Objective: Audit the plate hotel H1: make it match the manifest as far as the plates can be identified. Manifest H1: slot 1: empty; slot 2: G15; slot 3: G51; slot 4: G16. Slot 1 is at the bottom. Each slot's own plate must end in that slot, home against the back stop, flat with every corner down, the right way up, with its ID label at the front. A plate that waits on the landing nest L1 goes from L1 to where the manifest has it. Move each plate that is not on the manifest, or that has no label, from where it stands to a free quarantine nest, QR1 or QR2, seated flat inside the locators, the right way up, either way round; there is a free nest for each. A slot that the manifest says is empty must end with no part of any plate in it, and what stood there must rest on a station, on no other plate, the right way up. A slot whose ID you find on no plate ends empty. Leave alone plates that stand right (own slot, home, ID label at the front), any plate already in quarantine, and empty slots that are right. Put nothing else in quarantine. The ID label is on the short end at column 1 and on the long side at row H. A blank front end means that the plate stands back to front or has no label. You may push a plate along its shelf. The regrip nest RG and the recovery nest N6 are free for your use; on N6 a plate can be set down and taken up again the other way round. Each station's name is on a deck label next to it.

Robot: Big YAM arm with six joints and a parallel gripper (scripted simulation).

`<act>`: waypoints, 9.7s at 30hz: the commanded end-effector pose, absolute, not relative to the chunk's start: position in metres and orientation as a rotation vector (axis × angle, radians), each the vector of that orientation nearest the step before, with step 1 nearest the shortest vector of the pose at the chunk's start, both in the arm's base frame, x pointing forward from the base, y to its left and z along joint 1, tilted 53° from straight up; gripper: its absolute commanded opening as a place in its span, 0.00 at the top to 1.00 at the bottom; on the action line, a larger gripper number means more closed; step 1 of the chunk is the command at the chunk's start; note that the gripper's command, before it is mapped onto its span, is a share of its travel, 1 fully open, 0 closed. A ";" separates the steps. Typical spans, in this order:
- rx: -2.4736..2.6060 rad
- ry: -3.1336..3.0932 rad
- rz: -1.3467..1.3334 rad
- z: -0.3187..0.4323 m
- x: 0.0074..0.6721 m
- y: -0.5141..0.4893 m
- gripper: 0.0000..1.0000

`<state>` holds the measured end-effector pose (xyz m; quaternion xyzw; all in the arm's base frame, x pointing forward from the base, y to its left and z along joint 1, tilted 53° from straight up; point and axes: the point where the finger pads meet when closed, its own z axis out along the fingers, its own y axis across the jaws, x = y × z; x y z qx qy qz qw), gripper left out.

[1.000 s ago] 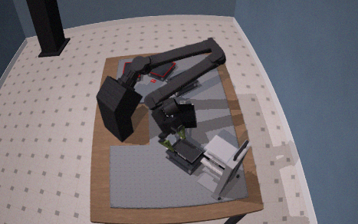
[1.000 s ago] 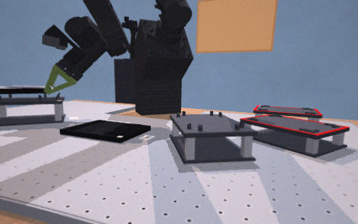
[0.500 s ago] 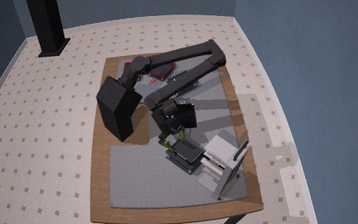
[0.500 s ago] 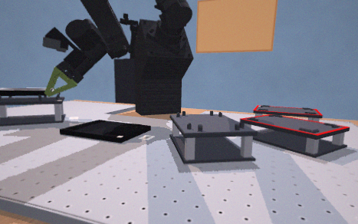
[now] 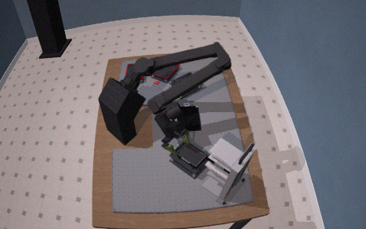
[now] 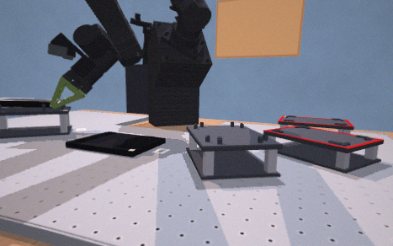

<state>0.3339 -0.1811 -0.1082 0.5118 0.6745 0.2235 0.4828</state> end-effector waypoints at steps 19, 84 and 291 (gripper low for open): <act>1.259 1.632 0.539 -0.109 0.333 -0.179 0.07; 1.262 1.628 0.527 -0.072 0.290 -0.209 0.00; 1.079 2.241 1.080 -0.056 0.327 -0.280 0.14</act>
